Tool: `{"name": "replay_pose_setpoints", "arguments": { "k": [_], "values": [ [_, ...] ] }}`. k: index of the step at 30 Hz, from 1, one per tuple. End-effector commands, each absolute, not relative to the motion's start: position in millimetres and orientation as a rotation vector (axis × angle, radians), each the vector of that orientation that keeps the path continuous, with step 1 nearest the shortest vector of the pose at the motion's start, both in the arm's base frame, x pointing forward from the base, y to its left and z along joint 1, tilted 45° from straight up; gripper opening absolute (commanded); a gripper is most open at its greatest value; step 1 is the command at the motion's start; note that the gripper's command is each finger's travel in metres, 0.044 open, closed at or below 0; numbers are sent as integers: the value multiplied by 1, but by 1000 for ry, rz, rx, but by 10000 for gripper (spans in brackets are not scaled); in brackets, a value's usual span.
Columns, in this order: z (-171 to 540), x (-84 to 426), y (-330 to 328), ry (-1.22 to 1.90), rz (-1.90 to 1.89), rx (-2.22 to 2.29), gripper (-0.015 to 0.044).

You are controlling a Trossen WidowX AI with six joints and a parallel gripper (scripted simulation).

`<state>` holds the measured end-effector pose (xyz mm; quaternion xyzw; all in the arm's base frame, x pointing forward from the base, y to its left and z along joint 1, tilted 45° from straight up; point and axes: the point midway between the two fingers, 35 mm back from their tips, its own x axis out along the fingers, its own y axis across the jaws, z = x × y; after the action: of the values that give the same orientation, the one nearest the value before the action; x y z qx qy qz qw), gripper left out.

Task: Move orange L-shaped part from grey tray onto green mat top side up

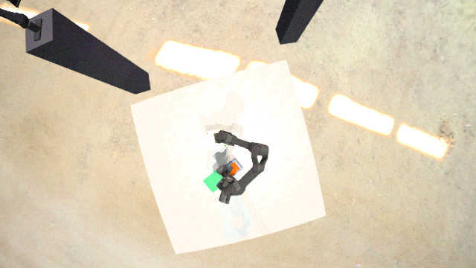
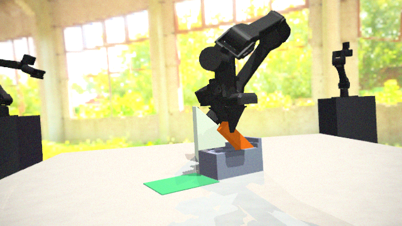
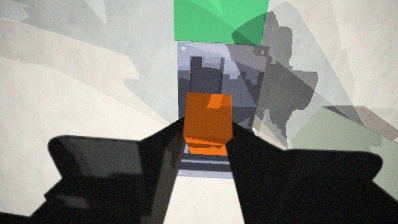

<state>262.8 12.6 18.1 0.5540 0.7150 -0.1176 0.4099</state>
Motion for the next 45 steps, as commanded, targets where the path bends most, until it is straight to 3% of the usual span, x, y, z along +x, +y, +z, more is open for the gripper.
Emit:
{"name": "replay_pose_setpoints", "arguments": {
  "k": [1, 31, 45],
  "values": [
    [25, 263, 8, 1797, -291, 1394, 0],
    [52, 265, -18, 1797, -292, 1393, 0],
    [22, 283, -44, 1795, -292, 1392, 0]
  ]
}}
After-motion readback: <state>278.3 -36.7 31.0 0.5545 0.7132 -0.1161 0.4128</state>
